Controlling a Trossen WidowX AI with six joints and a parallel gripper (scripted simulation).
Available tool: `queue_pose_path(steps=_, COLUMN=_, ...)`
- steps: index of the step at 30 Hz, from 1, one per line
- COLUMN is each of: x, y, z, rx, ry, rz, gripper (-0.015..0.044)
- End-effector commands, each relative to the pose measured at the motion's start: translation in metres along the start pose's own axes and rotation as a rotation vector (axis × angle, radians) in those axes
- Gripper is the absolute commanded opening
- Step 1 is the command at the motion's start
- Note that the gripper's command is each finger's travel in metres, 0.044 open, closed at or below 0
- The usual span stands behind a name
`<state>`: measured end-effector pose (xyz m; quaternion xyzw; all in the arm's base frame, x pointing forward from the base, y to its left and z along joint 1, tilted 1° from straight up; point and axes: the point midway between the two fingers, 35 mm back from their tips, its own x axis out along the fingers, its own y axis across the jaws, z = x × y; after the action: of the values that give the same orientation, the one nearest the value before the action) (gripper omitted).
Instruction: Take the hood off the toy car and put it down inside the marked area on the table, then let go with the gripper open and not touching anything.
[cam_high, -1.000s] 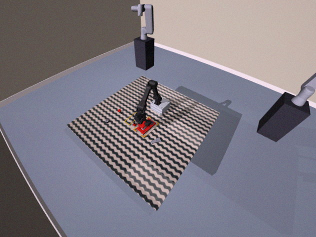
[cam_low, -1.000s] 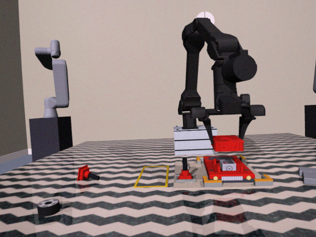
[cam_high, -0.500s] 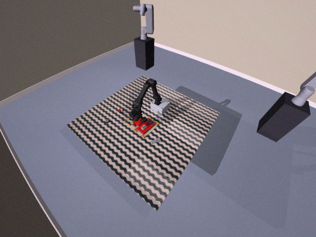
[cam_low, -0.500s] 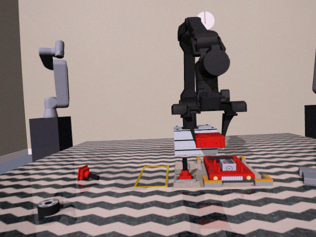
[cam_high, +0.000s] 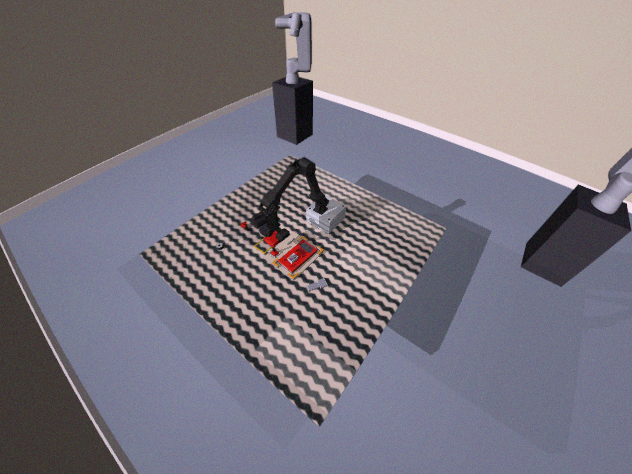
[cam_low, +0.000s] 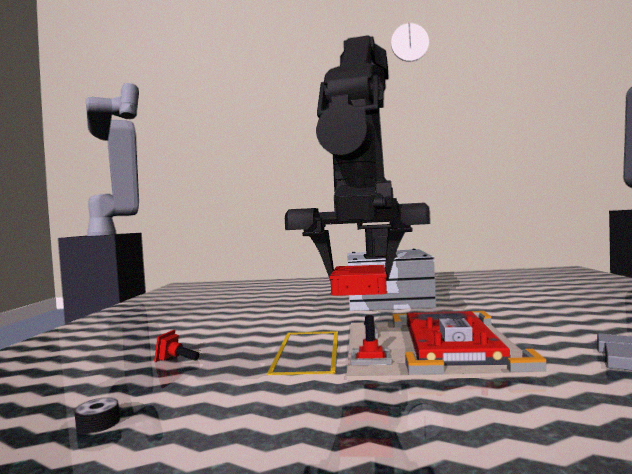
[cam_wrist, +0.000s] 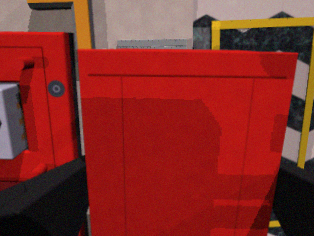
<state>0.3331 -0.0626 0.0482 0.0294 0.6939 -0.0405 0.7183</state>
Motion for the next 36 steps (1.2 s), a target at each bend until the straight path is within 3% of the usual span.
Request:
queue_pose_path(steps=1, x=-0.001, y=-0.017, z=-0.004, rx=-0.002, ry=-0.001, rz=0.002, gripper=0.0)
queue_pose_path(steps=15, x=-0.004, y=-0.081, z=-0.025, rx=-0.002, ry=-0.002, rz=-0.005, gripper=0.0)
queue_pose_path(steps=36, x=0.012, y=-0.082, z=-0.024, rx=-0.002, ry=-0.002, rz=-0.005, gripper=0.0)
